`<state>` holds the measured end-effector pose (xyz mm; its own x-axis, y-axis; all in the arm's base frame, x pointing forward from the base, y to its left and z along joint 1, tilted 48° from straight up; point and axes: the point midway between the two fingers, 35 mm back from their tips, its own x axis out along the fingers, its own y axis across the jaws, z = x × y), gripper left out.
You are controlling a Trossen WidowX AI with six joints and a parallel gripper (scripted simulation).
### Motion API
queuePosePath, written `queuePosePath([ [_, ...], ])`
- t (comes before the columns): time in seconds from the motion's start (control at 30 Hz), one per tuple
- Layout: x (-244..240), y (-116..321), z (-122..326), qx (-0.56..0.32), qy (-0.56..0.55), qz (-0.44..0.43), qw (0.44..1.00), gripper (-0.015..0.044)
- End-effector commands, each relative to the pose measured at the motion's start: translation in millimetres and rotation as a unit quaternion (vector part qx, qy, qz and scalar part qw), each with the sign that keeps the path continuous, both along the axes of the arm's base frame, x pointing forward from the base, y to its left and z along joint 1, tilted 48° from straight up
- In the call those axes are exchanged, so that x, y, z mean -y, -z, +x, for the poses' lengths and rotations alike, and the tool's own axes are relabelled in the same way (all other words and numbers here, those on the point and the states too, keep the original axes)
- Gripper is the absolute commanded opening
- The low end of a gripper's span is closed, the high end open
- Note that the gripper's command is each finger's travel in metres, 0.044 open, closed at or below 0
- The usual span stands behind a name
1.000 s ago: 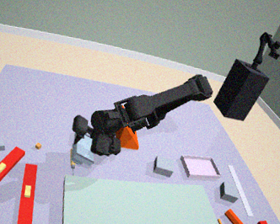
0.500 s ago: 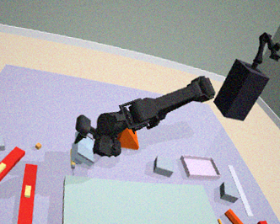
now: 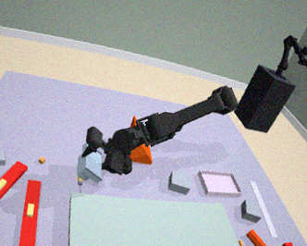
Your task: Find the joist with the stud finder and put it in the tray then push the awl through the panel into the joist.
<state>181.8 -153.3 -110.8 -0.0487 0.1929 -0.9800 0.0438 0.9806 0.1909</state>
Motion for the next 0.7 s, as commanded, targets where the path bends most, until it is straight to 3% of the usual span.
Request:
queuePosePath([
  [0.0, 0.4, -0.5, -0.2, -0.002, 0.002, -0.02, 1.0, 0.0],
  [0.67, -3.6, -1.5, 0.1, -0.003, 0.006, -0.091, 0.996, 0.0],
])
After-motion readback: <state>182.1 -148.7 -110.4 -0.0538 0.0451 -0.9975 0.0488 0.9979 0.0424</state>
